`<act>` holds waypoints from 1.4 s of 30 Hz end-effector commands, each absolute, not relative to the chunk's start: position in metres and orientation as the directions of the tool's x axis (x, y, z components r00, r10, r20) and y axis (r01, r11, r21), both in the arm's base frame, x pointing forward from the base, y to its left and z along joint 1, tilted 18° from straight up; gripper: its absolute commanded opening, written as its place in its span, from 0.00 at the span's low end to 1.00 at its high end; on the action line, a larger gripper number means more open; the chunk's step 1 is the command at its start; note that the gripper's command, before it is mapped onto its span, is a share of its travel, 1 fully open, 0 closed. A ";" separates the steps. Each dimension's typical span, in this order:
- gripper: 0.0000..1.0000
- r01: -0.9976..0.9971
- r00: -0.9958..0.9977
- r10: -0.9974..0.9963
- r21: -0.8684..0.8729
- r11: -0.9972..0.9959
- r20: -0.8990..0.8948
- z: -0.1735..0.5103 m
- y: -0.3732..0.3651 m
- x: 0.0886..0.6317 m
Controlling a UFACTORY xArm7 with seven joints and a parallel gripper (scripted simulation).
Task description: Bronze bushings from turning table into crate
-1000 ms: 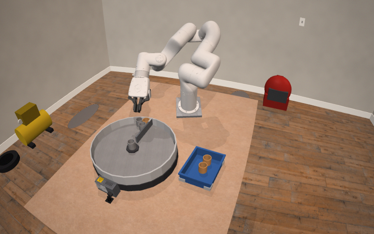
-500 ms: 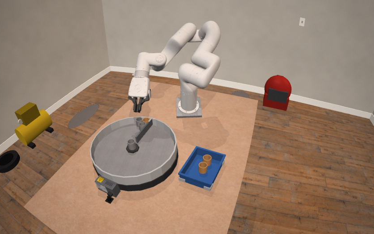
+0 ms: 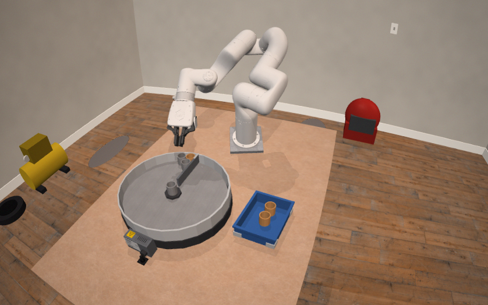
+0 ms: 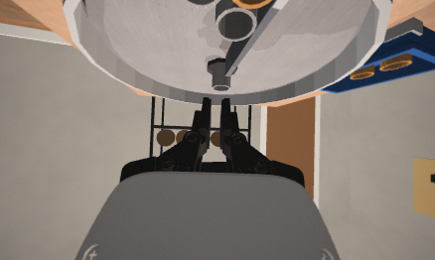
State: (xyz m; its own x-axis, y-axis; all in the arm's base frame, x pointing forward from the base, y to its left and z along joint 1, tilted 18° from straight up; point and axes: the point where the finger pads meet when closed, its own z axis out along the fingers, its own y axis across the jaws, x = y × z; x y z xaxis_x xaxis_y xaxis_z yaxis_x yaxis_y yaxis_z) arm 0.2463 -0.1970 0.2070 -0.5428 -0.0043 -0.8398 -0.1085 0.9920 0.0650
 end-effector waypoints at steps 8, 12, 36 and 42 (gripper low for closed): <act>0.10 -0.107 -0.542 -0.005 0.063 0.992 -0.840 0.208 -0.198 0.246; 0.10 -0.107 -0.542 -0.005 0.063 0.992 -0.840 0.208 -0.198 0.246; 0.10 -0.276 -0.515 -0.141 0.008 0.961 -0.845 0.170 -0.224 0.229; 0.10 -0.290 -0.512 -0.152 0.004 0.957 -0.845 0.166 -0.227 0.227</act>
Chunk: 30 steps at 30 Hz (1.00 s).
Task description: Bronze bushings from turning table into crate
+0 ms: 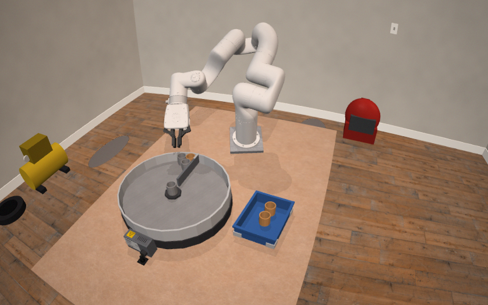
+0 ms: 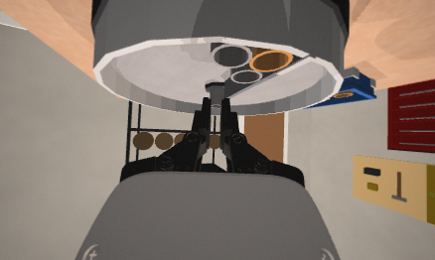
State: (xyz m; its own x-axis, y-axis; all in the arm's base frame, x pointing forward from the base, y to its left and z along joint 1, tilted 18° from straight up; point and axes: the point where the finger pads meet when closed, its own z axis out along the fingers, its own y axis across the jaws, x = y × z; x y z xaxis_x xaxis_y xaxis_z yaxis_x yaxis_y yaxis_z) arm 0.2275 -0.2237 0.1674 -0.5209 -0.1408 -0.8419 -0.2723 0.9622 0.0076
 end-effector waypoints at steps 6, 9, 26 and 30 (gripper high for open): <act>0.10 -0.290 -0.512 -0.152 0.004 0.957 -0.845 0.166 -0.227 0.227; 0.10 -0.290 -0.512 -0.152 0.004 0.957 -0.845 0.166 -0.227 0.227; 0.10 -0.290 -0.512 -0.152 0.004 0.957 -0.845 0.166 -0.229 0.228; 0.10 -0.290 -0.512 -0.152 0.004 0.957 -0.845 0.166 -0.229 0.228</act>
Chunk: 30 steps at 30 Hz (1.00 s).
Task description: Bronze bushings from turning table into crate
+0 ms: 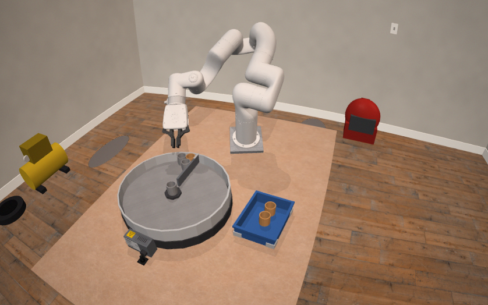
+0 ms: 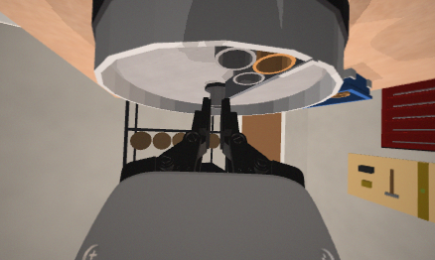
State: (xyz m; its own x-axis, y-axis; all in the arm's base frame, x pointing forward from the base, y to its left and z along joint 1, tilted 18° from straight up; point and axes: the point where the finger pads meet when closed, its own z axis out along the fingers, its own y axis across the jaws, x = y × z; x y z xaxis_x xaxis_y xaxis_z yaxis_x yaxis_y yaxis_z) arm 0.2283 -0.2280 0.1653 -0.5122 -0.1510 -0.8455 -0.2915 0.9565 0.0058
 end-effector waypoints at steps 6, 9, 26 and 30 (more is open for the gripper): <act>0.10 -0.290 -0.512 -0.152 0.004 0.957 -0.845 0.148 -0.227 0.234; 0.10 -0.290 -0.512 -0.152 0.004 0.957 -0.845 0.143 -0.227 0.235; 0.10 -0.290 -0.512 -0.152 0.004 0.957 -0.845 0.137 -0.226 0.237; 0.10 -0.290 -0.512 -0.152 0.004 0.957 -0.845 0.135 -0.226 0.238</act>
State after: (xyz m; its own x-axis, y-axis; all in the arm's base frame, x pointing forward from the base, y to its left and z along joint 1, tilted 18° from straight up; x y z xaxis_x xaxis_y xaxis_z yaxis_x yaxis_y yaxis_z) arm 0.2370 -0.2246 0.1364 -0.5124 -0.1508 -0.8454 -0.2917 0.9565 0.0062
